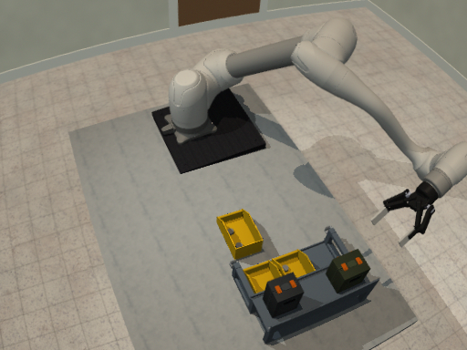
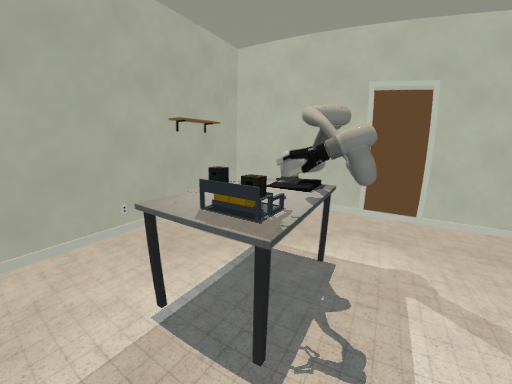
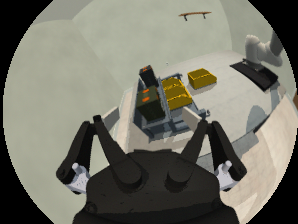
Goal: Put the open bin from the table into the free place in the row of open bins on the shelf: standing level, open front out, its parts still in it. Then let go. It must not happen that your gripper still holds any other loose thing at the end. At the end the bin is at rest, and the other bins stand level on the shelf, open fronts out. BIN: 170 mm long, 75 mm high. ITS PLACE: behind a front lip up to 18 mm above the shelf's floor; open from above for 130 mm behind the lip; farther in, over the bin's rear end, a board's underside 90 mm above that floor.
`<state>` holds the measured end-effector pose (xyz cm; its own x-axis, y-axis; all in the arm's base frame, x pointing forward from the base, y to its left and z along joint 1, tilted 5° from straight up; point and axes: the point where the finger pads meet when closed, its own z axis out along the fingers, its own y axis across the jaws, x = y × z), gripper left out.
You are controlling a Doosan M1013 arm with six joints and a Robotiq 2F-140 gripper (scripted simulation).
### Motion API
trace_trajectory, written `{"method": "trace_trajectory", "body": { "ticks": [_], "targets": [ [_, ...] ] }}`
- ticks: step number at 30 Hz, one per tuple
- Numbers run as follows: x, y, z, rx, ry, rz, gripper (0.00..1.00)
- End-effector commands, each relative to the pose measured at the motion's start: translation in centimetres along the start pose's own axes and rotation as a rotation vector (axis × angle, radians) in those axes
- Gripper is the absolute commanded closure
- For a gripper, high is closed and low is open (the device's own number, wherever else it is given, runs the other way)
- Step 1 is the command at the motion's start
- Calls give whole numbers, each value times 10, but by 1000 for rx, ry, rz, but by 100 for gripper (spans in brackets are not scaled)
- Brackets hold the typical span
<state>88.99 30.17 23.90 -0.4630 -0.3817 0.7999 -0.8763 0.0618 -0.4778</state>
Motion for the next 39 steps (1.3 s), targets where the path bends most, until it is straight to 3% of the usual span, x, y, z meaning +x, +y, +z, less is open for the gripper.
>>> {"method": "trace_trajectory", "body": {
  "ticks": [1, 25, 39],
  "targets": [
    [7, -2, 4, -14, -13, 16, 0],
    [81, -8, 43, -163, -144, 187, 0],
    [142, -4, 68, -291, -244, 343, 0]
  ]
}}
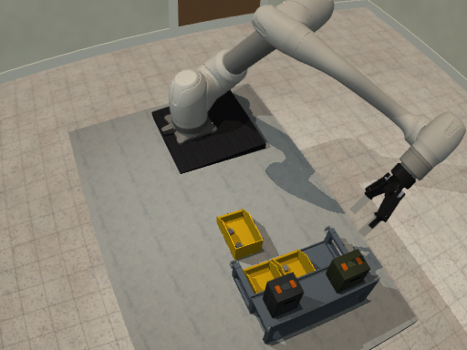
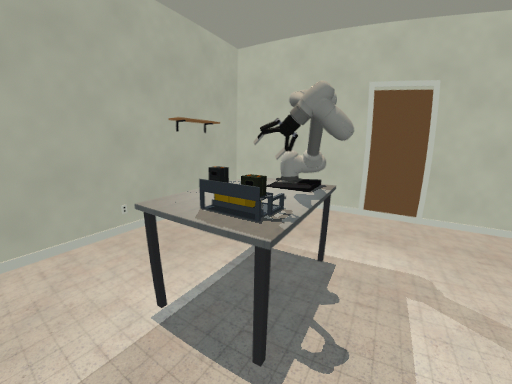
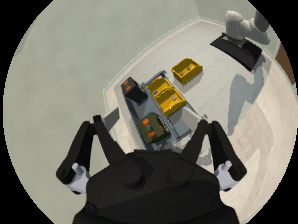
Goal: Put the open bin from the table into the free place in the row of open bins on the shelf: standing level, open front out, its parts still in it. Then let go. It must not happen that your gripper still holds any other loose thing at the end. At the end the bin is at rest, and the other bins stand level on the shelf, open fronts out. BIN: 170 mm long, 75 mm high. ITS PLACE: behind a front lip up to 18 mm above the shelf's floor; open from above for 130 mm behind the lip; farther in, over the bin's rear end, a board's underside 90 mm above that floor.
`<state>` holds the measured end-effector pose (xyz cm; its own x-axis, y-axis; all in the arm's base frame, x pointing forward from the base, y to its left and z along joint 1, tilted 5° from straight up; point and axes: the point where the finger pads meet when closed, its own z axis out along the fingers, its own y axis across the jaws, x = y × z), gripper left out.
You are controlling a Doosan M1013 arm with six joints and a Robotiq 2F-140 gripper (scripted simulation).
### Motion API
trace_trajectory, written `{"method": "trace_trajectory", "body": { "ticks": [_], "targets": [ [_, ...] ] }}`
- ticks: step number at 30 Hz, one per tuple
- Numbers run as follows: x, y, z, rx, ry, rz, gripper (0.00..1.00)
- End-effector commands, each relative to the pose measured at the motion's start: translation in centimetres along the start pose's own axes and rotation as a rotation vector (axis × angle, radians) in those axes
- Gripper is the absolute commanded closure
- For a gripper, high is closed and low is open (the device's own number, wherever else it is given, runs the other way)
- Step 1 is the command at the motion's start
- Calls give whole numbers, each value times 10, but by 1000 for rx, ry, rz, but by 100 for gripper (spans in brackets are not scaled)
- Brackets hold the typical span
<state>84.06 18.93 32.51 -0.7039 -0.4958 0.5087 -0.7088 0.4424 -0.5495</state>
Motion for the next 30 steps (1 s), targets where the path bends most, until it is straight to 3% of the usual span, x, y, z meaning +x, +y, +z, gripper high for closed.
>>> {"method": "trace_trajectory", "body": {
  "ticks": [1, 3, 30],
  "targets": [
    [12, -3, 1, -24, -19, 31, 0],
    [12, -3, 1, -24, -19, 31, 0],
    [127, -16, 2, -266, -192, 354, 0]
  ]
}}
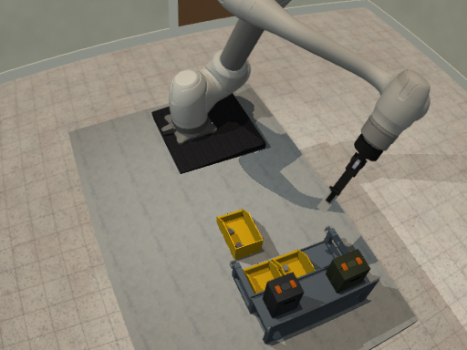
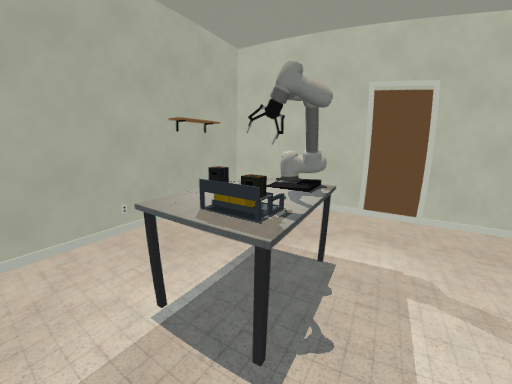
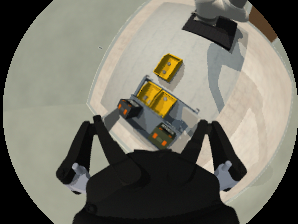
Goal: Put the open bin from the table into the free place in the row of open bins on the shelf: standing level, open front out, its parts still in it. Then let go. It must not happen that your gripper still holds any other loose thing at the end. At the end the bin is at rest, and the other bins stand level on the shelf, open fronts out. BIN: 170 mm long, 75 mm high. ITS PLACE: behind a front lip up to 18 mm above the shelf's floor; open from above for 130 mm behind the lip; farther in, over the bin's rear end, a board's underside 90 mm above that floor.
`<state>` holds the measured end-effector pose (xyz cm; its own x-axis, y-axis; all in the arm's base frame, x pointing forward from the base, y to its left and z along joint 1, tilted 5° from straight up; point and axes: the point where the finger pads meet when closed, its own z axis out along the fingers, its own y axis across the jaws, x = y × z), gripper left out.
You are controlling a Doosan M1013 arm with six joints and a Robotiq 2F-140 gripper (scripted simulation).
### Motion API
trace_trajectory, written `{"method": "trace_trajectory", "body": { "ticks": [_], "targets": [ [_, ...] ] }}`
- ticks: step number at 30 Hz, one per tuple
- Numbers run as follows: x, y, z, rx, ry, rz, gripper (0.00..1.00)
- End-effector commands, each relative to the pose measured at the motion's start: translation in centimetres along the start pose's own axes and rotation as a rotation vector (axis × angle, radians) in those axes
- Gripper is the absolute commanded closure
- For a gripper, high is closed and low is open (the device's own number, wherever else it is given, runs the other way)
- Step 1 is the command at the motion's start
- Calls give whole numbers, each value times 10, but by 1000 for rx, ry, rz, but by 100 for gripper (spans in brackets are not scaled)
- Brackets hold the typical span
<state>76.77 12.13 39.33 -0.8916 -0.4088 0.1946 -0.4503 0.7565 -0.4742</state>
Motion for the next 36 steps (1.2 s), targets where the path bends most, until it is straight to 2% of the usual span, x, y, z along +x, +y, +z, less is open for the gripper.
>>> {"method": "trace_trajectory", "body": {
  "ticks": [1, 22, 24, 36],
  "targets": [
    [10, -3, -3, -24, -17, 34, 0],
    [80, -17, -29, -191, -126, 270, 0],
    [80, -17, -29, -191, -126, 270, 0],
    [115, -19, -44, -279, -180, 396, 0]
  ]
}}
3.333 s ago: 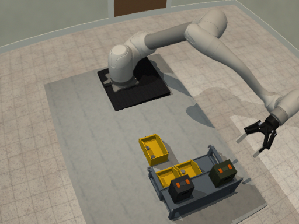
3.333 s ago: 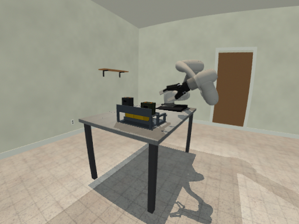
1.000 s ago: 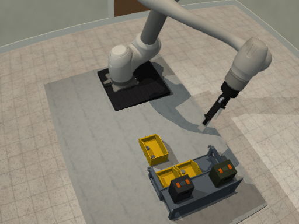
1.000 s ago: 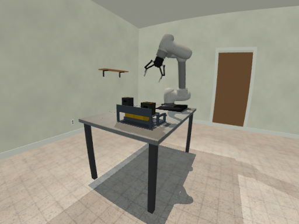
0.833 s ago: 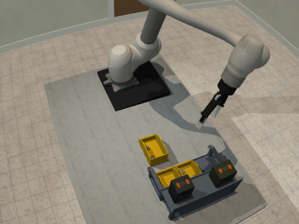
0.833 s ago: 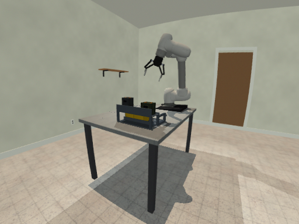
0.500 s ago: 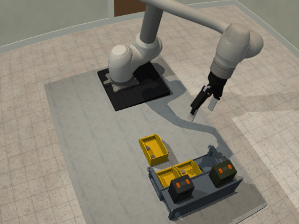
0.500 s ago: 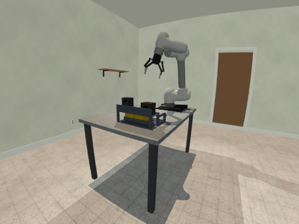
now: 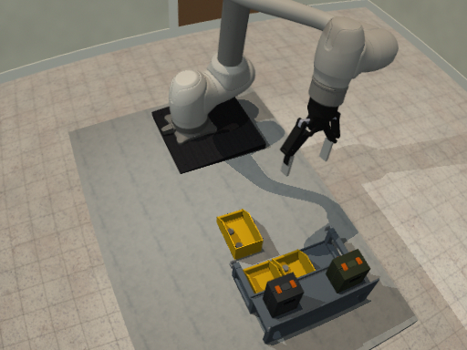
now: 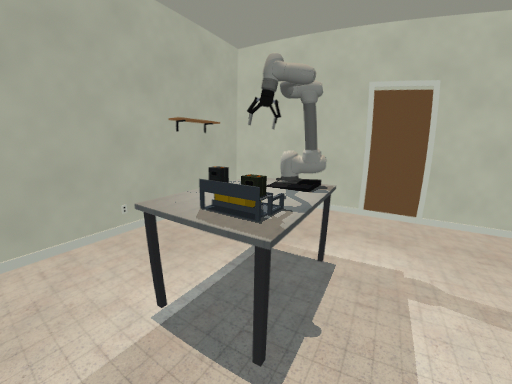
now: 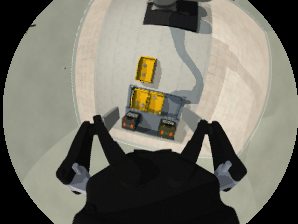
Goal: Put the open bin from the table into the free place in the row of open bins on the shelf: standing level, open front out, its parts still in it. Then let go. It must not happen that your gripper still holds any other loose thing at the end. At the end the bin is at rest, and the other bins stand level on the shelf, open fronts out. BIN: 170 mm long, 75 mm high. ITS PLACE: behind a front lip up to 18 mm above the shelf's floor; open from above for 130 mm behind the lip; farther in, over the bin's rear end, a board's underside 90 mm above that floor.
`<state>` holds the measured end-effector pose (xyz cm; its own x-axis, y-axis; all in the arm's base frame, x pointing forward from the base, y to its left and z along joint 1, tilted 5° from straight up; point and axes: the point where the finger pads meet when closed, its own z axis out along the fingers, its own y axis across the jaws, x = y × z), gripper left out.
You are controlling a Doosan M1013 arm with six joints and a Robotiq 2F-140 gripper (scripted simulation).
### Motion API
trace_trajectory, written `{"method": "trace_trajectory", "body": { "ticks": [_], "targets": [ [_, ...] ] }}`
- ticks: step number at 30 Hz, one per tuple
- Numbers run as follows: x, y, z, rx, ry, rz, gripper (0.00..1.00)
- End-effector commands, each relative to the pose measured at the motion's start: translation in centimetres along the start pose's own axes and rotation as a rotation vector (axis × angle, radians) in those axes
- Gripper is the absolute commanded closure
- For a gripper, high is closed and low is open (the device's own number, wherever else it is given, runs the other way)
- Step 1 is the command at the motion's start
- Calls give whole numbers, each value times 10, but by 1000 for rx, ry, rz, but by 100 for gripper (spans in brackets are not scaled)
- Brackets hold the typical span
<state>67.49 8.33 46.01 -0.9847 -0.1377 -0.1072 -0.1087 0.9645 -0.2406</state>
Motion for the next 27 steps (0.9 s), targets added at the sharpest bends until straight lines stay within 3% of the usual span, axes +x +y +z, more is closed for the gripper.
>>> {"method": "trace_trajectory", "body": {
  "ticks": [1, 27],
  "targets": [
    [5, -2, -4, -16, -10, 23, 0],
    [40, -9, -31, -120, -71, 173, 0]
  ]
}}
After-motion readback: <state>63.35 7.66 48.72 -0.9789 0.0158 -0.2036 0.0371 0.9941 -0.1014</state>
